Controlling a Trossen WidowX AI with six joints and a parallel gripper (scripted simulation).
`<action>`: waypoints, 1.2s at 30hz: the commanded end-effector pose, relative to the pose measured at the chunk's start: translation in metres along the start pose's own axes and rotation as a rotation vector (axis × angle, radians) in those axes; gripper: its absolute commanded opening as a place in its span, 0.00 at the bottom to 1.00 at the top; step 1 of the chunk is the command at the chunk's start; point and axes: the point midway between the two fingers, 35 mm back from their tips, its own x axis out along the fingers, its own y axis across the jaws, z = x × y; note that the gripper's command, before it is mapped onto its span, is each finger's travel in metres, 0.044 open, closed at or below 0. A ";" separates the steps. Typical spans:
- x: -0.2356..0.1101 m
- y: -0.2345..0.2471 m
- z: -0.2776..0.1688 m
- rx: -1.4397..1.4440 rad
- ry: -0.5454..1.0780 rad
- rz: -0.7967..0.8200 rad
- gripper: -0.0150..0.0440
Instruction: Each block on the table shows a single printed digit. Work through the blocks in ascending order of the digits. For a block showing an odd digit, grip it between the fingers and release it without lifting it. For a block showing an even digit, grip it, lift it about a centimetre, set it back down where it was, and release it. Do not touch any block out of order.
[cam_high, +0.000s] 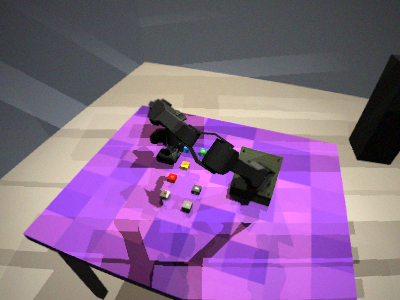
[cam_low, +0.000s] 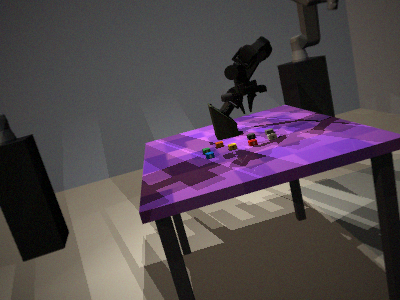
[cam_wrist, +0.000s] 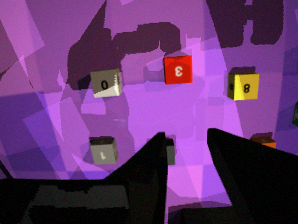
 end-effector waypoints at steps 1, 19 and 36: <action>0.007 -0.005 0.029 0.005 0.009 0.009 0.46; 0.092 -0.004 0.030 0.004 0.007 0.013 0.93; 0.119 -0.003 0.030 0.004 0.007 0.014 0.93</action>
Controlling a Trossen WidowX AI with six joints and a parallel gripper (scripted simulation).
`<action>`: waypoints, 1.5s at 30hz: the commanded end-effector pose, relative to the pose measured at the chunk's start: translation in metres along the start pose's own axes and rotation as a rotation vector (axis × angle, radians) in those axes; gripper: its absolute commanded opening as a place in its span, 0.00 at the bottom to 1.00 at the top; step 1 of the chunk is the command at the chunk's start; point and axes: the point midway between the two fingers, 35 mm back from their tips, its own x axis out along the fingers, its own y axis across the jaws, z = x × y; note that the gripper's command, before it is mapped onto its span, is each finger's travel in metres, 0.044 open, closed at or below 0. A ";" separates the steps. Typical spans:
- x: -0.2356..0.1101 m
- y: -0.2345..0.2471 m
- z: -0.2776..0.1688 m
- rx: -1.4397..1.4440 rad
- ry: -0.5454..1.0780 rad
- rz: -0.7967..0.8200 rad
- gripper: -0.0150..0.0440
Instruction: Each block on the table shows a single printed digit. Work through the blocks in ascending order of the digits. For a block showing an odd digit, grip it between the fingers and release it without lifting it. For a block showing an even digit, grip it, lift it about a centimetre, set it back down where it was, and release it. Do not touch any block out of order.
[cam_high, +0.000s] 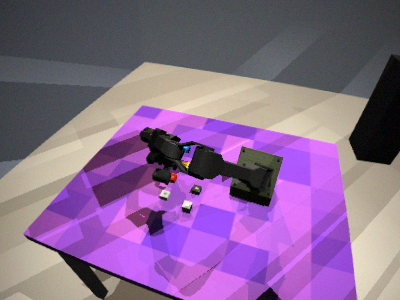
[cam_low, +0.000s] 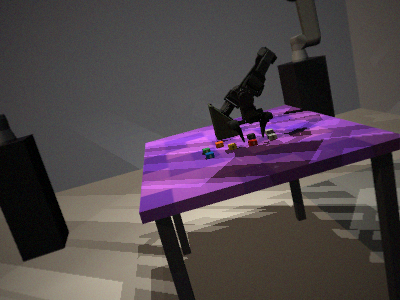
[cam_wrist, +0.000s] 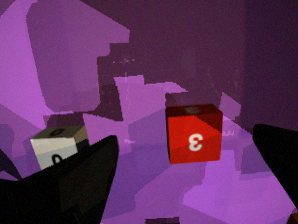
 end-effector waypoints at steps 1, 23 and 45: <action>0.009 0.001 -0.002 0.005 0.008 0.007 0.93; 0.012 0.001 -0.002 0.005 0.008 0.007 0.46; 0.012 0.001 -0.002 0.005 0.008 0.007 0.46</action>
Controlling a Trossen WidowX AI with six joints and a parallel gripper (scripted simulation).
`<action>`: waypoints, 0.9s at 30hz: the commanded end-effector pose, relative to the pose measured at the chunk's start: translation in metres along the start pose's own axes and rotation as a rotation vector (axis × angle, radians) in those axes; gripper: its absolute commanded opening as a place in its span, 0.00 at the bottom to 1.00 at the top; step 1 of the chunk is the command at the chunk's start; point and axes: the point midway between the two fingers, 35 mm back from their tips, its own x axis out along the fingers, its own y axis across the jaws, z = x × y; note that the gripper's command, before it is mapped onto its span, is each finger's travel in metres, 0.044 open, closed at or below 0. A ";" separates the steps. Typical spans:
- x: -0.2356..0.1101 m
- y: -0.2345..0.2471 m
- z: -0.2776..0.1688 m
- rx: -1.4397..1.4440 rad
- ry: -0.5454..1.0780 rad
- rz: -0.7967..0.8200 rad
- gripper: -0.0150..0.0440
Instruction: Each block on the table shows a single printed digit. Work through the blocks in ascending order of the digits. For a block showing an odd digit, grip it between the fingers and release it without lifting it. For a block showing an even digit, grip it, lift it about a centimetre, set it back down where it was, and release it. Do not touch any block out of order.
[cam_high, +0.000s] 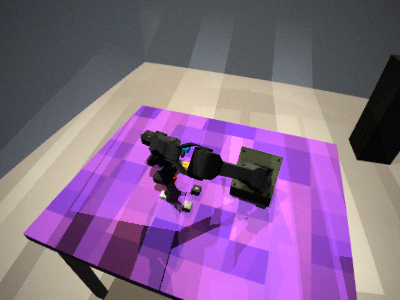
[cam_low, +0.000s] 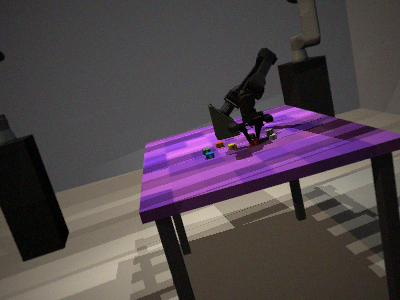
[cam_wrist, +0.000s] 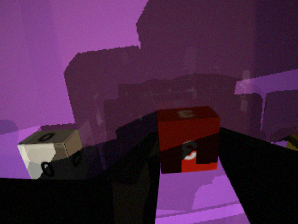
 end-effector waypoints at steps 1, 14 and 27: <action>0.001 0.001 0.000 0.002 0.001 0.005 0.46; 0.001 0.001 0.000 0.002 0.001 0.005 0.93; -0.058 -0.001 0.002 0.003 0.001 -0.001 0.80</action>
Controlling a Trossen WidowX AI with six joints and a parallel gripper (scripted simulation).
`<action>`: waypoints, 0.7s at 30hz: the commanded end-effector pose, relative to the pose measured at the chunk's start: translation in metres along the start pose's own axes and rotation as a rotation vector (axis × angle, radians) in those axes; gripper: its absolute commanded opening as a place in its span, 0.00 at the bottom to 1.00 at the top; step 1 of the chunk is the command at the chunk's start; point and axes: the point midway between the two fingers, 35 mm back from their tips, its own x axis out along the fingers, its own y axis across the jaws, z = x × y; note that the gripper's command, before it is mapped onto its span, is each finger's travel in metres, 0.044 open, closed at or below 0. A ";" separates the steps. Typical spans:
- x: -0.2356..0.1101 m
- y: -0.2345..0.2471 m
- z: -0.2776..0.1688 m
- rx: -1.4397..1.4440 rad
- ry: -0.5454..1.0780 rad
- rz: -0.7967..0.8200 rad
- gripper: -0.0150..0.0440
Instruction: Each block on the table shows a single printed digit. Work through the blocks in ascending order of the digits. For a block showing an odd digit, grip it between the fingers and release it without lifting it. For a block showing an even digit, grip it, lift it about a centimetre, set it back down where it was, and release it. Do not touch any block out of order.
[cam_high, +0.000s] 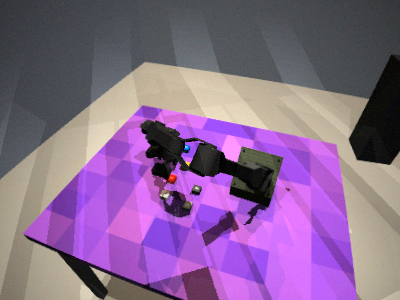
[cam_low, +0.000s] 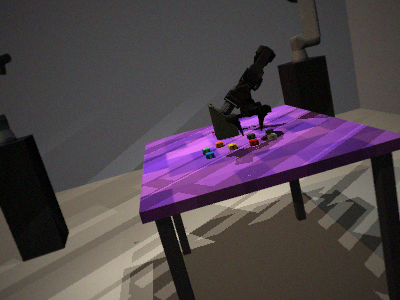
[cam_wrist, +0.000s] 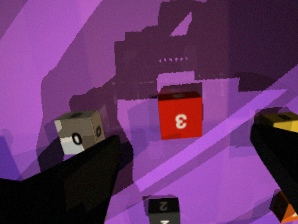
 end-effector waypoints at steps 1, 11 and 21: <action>-0.035 -0.002 0.002 -0.004 -0.005 -0.010 0.75; -0.076 0.000 0.000 -0.004 -0.004 -0.008 0.46; -0.081 -0.052 0.012 -0.003 -0.006 -0.019 0.46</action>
